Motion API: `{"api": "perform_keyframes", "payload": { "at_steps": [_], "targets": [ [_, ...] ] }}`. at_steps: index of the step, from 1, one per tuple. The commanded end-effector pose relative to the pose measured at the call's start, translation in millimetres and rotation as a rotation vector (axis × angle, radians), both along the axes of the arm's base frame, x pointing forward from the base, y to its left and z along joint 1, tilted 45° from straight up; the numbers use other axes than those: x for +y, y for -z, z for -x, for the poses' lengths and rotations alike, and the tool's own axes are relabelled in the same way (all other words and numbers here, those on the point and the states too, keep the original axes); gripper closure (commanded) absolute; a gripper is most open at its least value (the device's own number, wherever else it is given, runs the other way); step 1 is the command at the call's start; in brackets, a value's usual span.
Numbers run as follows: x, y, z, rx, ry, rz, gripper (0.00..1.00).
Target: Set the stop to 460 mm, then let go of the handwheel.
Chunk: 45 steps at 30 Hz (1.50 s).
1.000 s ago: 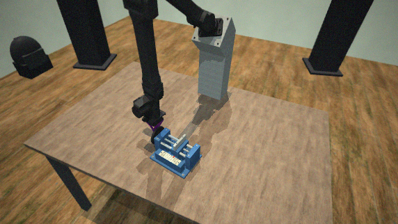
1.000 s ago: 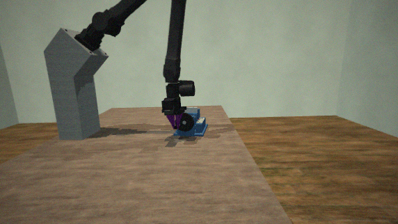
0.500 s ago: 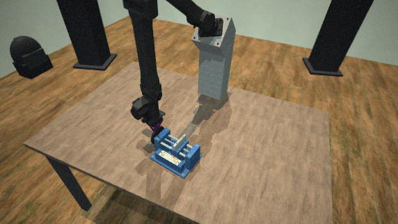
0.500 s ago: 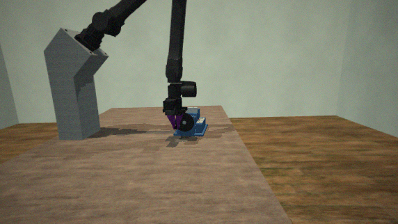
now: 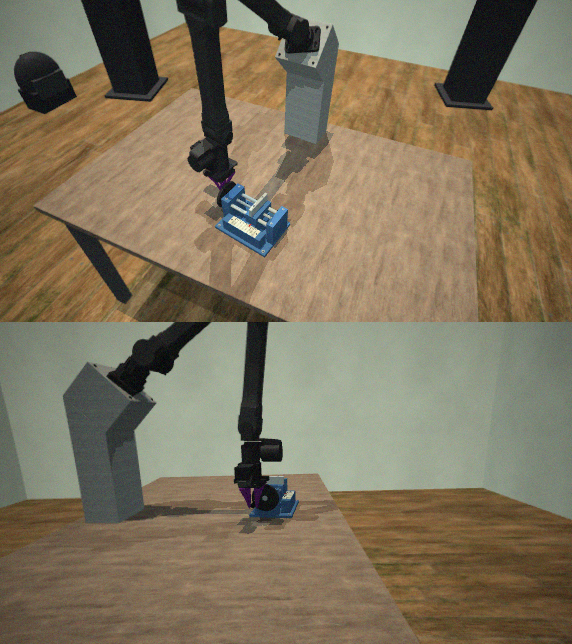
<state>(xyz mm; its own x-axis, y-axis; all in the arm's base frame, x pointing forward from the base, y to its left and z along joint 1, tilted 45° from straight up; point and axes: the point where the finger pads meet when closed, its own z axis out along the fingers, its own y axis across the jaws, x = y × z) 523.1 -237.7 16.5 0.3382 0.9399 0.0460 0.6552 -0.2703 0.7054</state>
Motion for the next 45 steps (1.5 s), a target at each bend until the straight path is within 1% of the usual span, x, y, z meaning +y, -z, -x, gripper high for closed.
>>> {"api": "perform_keyframes", "payload": {
  "at_steps": [1, 3, 26, 30, 32, 34, 41, 43, 45],
  "targets": [
    [5, -11, -0.9, -0.007, -0.004, 0.004, 0.47],
    [5, -9, -0.5, -0.003, -0.004, 0.002, 0.47],
    [5, -10, -0.7, -0.006, -0.004, 0.004, 0.47],
    [3, -18, 11.6, -0.003, 0.001, 0.007, 0.47],
    [3, -18, 11.6, -0.003, 0.001, 0.007, 0.47],
    [0, -28, 22.8, -0.003, 0.005, 0.010, 0.47],
    [13, -70, 62.7, -0.005, 0.005, 0.011, 0.47],
    [16, -77, 69.6, -0.005, 0.006, 0.012, 0.47],
    [17, -80, 72.5, -0.005, 0.004, 0.012, 0.47]
  ]
}}
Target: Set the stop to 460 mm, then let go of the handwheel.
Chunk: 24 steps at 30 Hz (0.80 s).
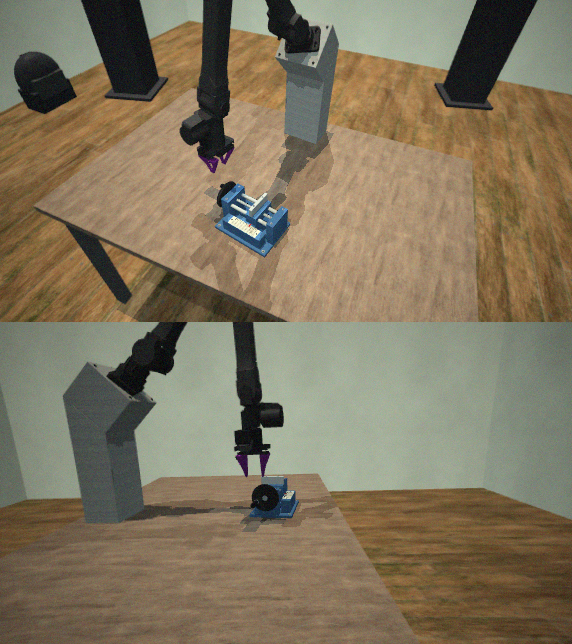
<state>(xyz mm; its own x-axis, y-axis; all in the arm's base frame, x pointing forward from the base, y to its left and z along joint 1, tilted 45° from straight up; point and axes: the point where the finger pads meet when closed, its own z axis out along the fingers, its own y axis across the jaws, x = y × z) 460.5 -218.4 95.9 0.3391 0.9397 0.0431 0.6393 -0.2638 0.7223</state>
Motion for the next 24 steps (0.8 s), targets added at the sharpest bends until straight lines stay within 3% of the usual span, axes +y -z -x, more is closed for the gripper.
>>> {"api": "perform_keyframes", "payload": {
  "at_steps": [1, 7, 10, 24],
  "targets": [
    [3, 17, 10.1, 0.050, -0.006, -0.017, 0.47],
    [4, 15, 8.0, 0.046, -0.004, -0.019, 0.47],
    [2, -3, 4.0, 0.008, -0.004, 0.002, 0.47],
    [2, -2, 5.8, 0.013, -0.004, -0.001, 0.47]
  ]
}}
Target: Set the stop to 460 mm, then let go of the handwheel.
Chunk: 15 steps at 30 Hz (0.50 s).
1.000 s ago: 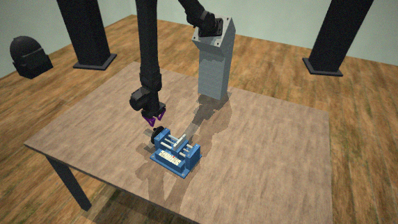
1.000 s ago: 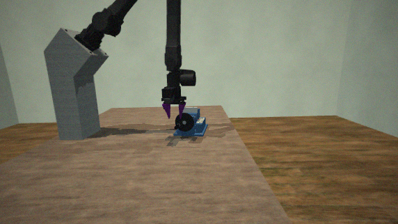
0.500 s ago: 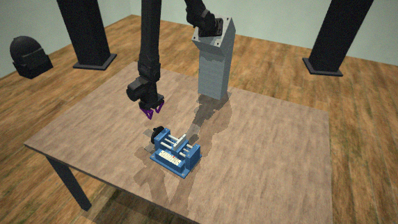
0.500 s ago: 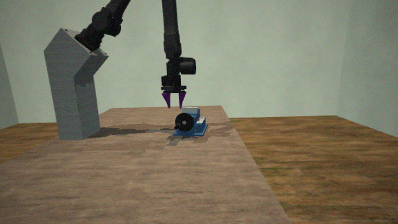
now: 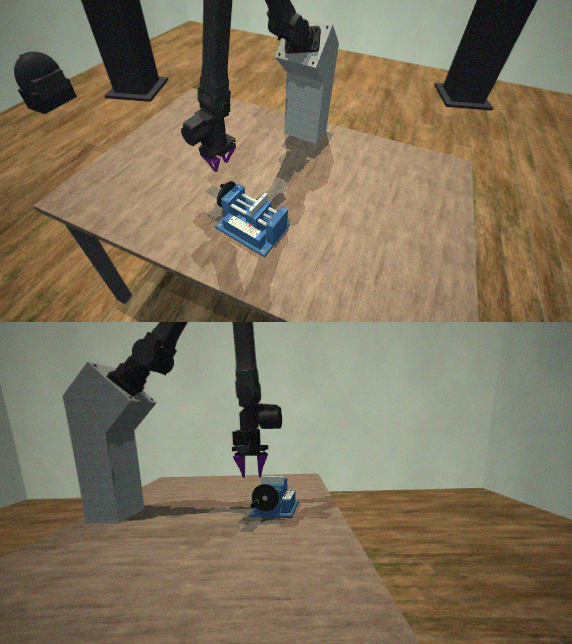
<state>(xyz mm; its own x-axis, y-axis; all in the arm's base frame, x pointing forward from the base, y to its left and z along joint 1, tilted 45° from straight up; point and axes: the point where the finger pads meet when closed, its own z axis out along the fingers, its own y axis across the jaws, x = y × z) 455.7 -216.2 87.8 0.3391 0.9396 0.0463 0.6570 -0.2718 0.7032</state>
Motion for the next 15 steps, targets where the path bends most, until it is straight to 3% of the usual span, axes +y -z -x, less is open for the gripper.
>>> {"api": "perform_keyframes", "payload": {
  "at_steps": [1, 4, 7, 12, 14, 15],
  "targets": [
    [0, -10, 1.3, -0.011, -0.003, 0.011, 0.47],
    [1, -11, 0.6, -0.010, -0.004, 0.010, 0.47],
    [8, -24, -14.0, -0.026, 0.000, 0.009, 0.47],
    [38, -44, -59.9, 0.000, -0.001, -0.004, 0.47],
    [38, -44, -59.9, 0.000, -0.001, -0.004, 0.47],
    [44, -52, -69.7, -0.001, -0.001, -0.004, 0.47]
  ]
}}
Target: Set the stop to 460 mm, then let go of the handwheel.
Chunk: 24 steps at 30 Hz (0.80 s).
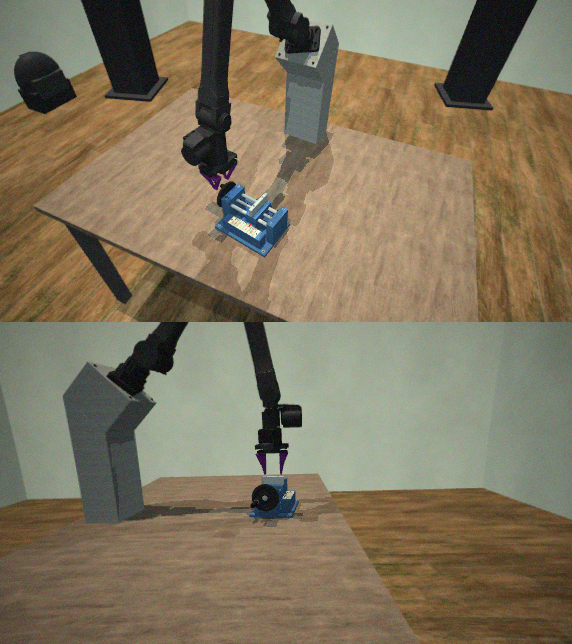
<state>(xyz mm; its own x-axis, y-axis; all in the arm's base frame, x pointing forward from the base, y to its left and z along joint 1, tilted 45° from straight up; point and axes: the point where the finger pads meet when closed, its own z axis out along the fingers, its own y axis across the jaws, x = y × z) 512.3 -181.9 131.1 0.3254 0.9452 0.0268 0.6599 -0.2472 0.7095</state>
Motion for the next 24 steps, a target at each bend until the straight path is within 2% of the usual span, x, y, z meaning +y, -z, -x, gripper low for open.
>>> {"api": "perform_keyframes", "payload": {
  "at_steps": [1, 3, 6, 8, 12, 14, 16, 17, 24],
  "targets": [
    [15, -16, -21.8, -0.001, 0.014, -0.024, 0.47],
    [24, -26, -34.7, -0.003, 0.014, -0.024, 0.47],
    [28, -32, -41.9, -0.004, 0.014, -0.024, 0.47],
    [19, -18, -29.1, 0.022, 0.036, -0.032, 0.47],
    [19, -18, -29.1, 0.022, 0.035, -0.033, 0.47],
    [22, -29, -35.2, 0.000, 0.027, -0.027, 0.47],
    [22, -29, -35.2, 0.000, 0.027, -0.027, 0.47],
    [23, -41, -35.4, -0.022, 0.018, -0.014, 0.47],
    [23, -41, -35.4, -0.021, 0.018, -0.014, 0.47]
  ]
}}
